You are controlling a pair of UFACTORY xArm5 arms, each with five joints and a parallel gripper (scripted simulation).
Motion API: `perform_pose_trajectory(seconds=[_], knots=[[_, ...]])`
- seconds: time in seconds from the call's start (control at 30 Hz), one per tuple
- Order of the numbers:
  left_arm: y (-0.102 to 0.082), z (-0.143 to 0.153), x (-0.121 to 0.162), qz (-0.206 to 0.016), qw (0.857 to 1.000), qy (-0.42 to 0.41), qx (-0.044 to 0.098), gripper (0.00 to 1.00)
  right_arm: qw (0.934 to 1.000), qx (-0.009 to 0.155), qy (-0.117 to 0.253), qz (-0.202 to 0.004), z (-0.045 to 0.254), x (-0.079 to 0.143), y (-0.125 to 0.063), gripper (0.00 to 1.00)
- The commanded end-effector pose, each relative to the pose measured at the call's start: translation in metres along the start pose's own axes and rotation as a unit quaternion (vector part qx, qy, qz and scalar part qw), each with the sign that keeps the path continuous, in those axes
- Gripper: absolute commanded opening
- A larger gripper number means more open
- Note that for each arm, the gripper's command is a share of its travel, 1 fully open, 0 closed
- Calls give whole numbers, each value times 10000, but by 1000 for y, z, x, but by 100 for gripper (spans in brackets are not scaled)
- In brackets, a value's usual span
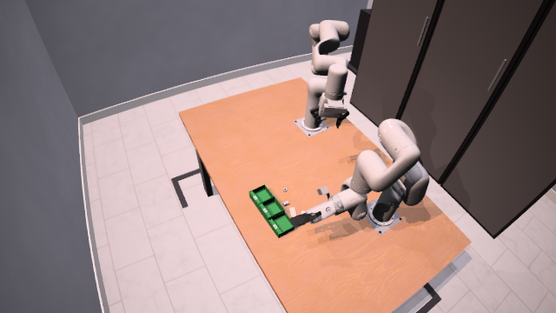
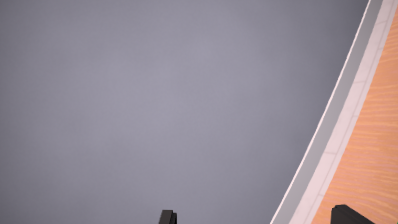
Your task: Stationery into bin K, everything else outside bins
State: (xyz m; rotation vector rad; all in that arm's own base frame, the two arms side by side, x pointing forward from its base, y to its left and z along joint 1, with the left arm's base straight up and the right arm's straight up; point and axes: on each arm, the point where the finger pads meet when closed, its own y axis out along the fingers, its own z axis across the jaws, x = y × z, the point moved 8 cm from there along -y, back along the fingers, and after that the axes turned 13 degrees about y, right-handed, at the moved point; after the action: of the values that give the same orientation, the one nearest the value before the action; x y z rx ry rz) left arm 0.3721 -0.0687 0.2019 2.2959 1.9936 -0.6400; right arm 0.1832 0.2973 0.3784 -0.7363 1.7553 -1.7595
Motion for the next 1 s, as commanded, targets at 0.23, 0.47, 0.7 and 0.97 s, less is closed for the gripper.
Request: perform_pose_trajectory(seconds=[0.23,0.47,0.7,0.97], knots=[[0,-1,0,4,10000,0,-12,100,9974,-6,724,18,50,-8,-1,100],[0,-1,0,4,10000,0,-12,100,9939,-6,1104,18,77,-10,-1,100],[0,-1,0,4,10000,0,-12,100,9858,-7,1681,17,118,-8,-1,100],[0,-1,0,4,10000,0,-12,100,9753,-8,2207,17,155,-1,-1,100]])
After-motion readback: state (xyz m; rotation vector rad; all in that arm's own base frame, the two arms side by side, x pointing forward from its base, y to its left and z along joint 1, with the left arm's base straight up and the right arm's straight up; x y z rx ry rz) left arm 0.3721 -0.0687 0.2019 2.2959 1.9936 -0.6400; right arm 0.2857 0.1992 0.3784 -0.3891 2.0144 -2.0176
